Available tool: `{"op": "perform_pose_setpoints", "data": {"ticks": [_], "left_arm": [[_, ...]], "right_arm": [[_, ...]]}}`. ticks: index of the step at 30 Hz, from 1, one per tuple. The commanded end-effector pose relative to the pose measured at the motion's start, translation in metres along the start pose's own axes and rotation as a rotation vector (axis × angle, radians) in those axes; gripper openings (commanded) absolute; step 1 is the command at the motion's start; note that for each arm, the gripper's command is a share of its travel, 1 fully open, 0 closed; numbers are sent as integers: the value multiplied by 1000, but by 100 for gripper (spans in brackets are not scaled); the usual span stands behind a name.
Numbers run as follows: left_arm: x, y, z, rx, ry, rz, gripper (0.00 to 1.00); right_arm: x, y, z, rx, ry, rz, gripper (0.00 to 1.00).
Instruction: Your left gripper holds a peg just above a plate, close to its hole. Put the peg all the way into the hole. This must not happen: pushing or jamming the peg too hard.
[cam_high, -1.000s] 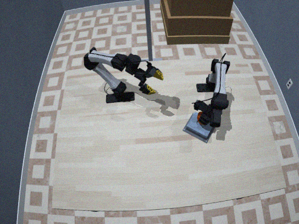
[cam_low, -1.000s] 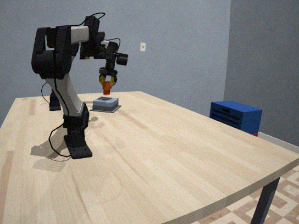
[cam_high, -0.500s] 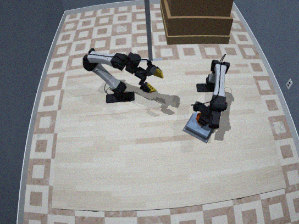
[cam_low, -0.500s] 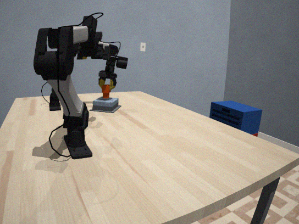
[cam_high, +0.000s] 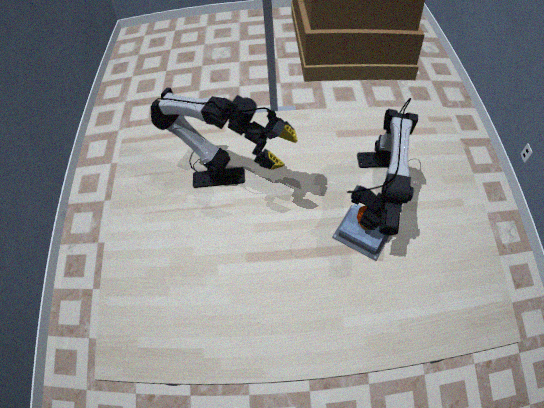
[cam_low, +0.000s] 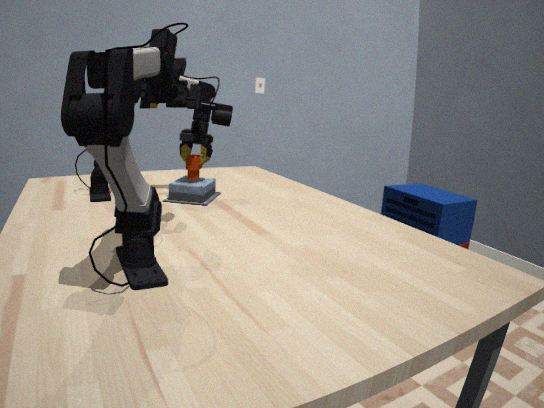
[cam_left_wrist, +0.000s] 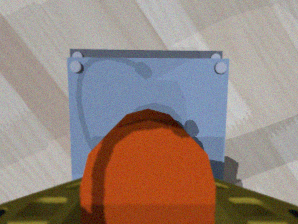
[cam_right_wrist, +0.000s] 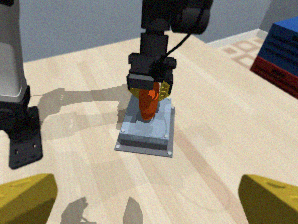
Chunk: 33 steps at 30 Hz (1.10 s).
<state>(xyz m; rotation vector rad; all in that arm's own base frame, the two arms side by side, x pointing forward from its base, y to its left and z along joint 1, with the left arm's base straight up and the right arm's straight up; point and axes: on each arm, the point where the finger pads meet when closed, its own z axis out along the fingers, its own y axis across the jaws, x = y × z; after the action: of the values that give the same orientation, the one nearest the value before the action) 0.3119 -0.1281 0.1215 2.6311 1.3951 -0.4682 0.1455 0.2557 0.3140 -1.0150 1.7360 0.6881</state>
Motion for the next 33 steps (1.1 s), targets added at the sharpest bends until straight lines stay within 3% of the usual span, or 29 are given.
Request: {"op": "perform_pose_setpoints", "data": {"ticks": [1, 33], "left_arm": [[-2, 4, -10, -44, -6, 12, 34], [1, 2, 2, -69, -3, 18, 34]], "right_arm": [[-10, -1, -5, 5, -32, 4, 100], [-10, -1, -5, 5, -32, 4, 100]]}}
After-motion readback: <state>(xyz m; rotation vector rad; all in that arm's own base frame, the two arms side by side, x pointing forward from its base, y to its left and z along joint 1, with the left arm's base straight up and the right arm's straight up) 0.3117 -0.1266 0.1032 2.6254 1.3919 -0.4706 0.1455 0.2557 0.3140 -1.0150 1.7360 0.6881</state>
